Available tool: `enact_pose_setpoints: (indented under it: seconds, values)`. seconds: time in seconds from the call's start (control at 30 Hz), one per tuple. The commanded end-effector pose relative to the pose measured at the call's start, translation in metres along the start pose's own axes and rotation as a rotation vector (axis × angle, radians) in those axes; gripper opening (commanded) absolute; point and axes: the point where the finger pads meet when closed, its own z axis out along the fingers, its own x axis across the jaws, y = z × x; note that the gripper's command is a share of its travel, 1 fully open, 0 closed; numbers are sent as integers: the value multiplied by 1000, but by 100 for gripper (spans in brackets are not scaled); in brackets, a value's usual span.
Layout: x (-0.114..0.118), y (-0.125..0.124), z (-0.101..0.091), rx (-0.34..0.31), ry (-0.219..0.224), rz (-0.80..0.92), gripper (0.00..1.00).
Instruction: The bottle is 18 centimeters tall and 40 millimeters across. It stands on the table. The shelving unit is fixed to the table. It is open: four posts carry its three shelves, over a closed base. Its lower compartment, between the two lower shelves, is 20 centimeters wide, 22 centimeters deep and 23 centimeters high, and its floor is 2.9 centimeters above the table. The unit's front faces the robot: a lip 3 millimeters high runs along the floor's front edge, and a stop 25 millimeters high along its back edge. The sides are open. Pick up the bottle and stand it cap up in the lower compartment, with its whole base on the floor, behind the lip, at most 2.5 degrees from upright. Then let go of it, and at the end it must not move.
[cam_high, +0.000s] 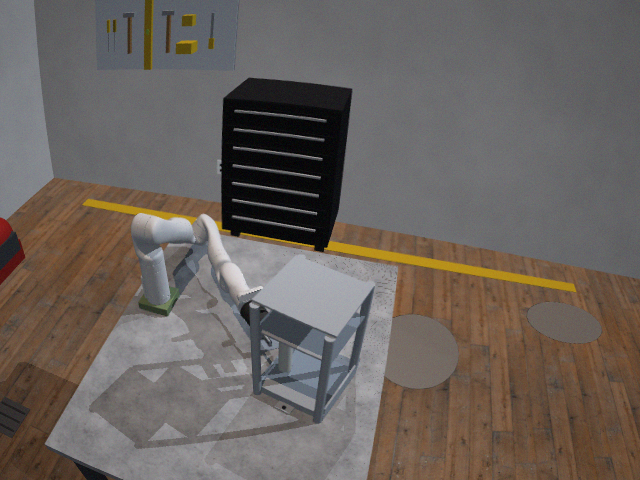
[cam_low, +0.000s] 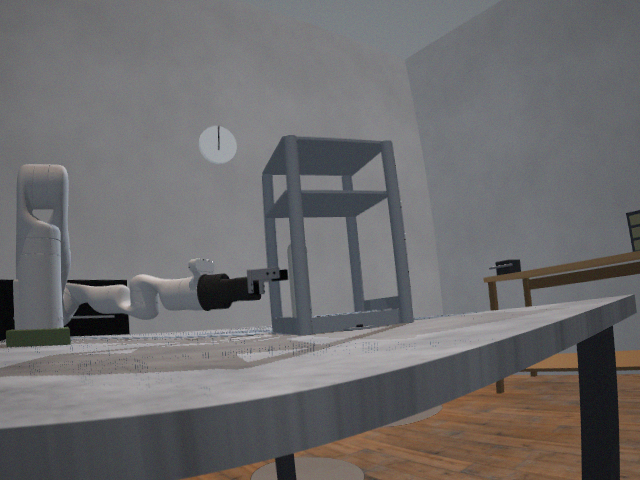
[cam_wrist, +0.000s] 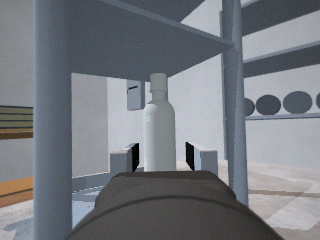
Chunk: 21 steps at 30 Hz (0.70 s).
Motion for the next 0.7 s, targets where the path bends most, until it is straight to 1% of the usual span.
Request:
enact_pose_setpoints:
  seconds: [0.0,0.67]
  values:
    - [-3,-1,-3,1,-6,1,100]
    - [-2,-1,-10,1,-6,1,100]
